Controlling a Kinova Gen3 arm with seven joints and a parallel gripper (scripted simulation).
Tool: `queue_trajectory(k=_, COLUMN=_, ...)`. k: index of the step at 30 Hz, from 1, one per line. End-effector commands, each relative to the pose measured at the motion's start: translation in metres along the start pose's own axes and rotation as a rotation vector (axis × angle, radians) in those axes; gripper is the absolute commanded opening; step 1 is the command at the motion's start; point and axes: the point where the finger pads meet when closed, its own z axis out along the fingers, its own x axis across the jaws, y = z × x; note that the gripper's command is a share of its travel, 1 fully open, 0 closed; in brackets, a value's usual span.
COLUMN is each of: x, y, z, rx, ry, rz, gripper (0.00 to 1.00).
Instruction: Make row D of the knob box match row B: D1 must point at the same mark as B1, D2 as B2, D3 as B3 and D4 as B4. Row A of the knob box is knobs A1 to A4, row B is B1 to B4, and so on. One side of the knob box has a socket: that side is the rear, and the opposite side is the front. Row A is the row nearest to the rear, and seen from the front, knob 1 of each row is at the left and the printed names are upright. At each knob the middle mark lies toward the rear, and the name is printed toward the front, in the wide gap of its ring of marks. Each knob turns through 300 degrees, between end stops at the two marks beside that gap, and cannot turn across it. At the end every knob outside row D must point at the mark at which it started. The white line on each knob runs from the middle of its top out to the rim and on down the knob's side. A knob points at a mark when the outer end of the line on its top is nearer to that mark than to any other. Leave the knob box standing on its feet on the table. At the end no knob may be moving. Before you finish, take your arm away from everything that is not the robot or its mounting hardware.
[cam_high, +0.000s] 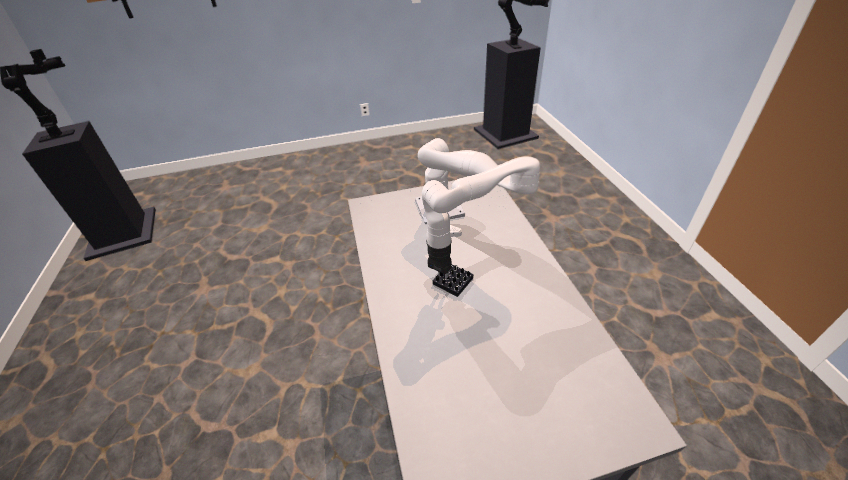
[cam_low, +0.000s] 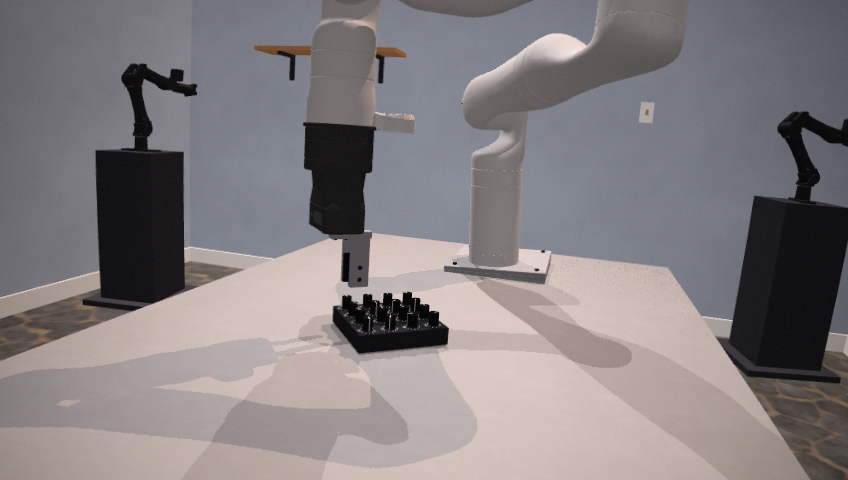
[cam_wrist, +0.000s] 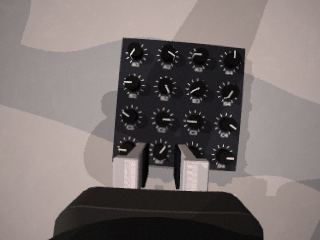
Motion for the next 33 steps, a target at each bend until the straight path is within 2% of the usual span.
queue_trajectory(k=1, x=-0.001, y=0.000, z=0.004, rx=0.001, ry=-0.003, rz=0.001, gripper=0.46)
queue_trajectory(k=17, x=-0.001, y=0.000, z=0.016, rx=0.001, ry=-0.003, rz=0.001, gripper=0.46)
queue_trajectory(k=33, x=-0.001, y=0.000, z=0.017, rx=0.001, ry=-0.003, rz=0.001, gripper=0.46)
